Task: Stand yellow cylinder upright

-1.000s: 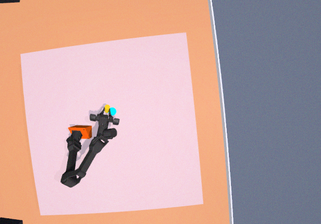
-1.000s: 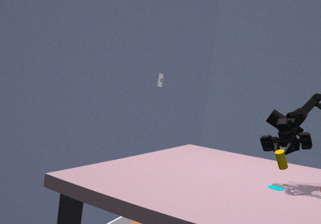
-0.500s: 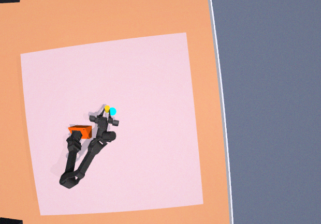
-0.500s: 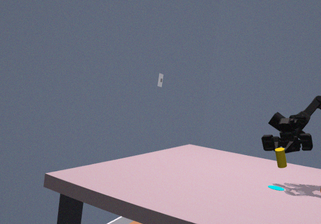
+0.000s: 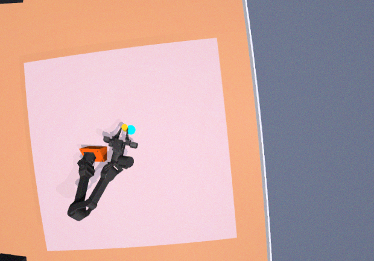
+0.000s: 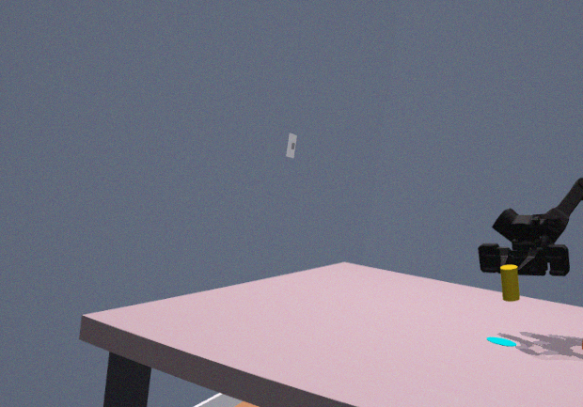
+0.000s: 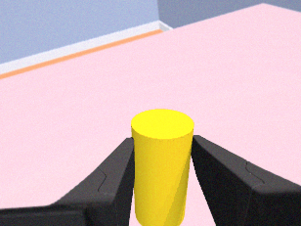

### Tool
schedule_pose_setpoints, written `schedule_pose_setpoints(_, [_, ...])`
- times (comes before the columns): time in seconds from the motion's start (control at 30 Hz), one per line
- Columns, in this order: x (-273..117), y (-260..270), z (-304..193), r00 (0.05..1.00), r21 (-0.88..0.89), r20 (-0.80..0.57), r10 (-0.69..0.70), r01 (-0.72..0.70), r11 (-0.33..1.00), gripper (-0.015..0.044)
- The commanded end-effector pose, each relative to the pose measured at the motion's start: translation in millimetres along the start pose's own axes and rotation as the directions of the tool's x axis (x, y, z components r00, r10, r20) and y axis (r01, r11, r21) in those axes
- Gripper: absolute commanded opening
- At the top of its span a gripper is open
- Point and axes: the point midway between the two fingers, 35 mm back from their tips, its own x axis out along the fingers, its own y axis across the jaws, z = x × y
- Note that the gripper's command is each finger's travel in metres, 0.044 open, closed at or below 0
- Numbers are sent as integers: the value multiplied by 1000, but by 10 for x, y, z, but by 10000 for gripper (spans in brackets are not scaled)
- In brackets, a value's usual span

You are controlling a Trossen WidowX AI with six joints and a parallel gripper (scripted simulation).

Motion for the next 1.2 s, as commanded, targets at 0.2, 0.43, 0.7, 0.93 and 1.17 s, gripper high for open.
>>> schedule_pose_setpoints(0.2, [-70, 25, 14, 997, -40, 79, -22, 25, 999, 105])
schedule_pose_setpoints(0.43, [-117, 34, 21, 991, -64, 126, -39, 48, 997, 105])
schedule_pose_setpoints(0.7, [-175, 48, 29, 982, -92, 179, -59, 77, 993, 105])
schedule_pose_setpoints(0.93, [-228, 63, 35, 972, -117, 223, -77, 105, 988, 105])
schedule_pose_setpoints(1.17, [-239, 67, 36, 969, -122, 233, -81, 111, 986, 105])
